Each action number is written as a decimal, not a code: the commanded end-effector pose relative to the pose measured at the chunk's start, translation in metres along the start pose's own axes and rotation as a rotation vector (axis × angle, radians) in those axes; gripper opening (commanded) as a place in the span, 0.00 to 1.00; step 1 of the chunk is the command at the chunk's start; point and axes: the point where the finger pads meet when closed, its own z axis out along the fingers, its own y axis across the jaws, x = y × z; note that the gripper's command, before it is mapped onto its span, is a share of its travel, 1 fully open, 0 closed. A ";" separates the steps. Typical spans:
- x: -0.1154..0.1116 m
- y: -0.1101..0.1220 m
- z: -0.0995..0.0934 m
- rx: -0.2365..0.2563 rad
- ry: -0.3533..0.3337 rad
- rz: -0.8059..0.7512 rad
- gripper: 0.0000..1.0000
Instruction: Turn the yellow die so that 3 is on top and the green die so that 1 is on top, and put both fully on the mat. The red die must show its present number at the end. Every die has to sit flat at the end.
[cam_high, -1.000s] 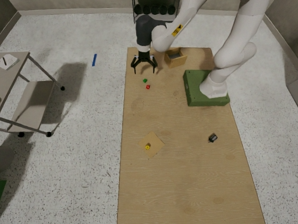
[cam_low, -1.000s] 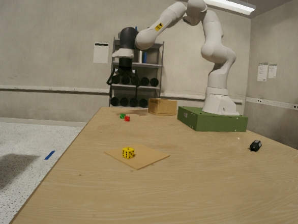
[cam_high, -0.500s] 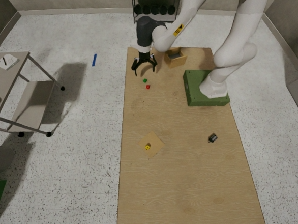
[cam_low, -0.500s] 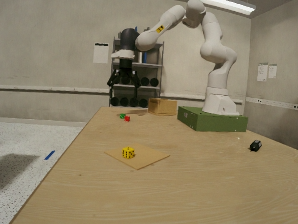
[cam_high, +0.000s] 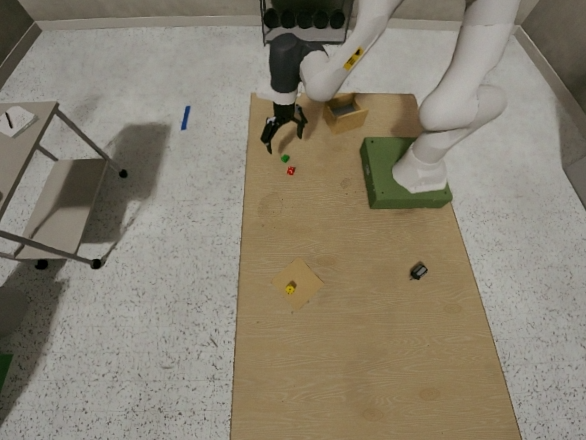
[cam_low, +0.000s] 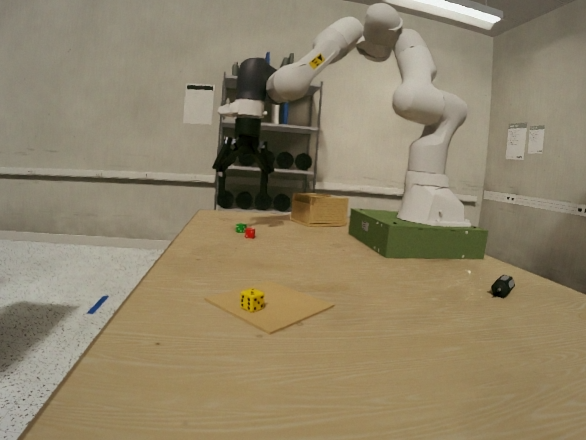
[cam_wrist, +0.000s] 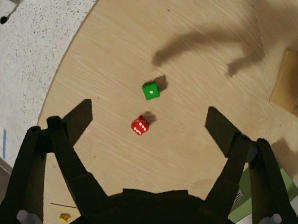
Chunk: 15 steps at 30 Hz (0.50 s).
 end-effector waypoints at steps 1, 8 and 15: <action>0.002 0.002 0.001 -0.002 -0.004 -0.169 1.00; 0.002 0.003 0.003 -0.001 -0.004 -0.303 1.00; 0.002 0.003 0.005 0.001 -0.004 -0.391 1.00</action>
